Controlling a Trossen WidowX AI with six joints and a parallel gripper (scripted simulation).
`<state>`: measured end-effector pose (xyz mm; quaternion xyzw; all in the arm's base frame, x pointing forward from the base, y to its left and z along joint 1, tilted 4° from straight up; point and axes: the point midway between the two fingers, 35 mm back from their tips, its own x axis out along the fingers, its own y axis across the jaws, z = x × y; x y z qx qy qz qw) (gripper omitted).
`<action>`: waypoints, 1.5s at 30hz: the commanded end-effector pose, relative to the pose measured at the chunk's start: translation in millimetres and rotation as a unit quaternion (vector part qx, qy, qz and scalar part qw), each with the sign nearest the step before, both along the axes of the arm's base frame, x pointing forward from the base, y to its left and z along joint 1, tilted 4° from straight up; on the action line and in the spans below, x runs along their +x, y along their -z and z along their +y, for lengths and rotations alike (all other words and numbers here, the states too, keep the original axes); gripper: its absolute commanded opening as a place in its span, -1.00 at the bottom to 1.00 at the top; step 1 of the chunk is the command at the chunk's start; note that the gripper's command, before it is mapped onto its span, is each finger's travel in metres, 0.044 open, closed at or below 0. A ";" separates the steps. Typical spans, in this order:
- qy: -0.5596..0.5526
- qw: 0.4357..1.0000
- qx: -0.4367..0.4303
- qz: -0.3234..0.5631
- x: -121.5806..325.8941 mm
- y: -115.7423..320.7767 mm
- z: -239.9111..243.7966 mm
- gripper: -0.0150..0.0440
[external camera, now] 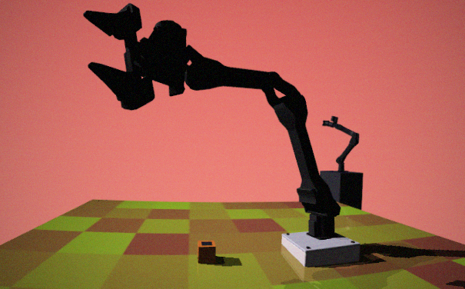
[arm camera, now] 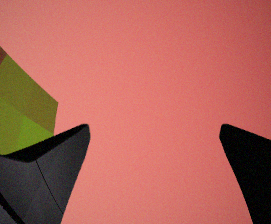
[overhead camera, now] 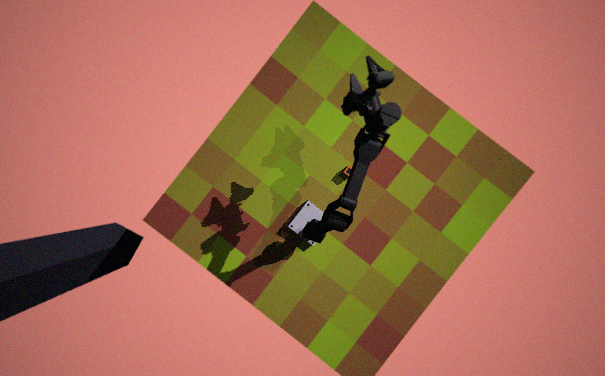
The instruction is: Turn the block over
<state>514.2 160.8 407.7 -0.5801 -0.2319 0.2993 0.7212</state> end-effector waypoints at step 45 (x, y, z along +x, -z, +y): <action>0.663 0.323 0.260 0.624 -191.6 320.8 -179.8 1.00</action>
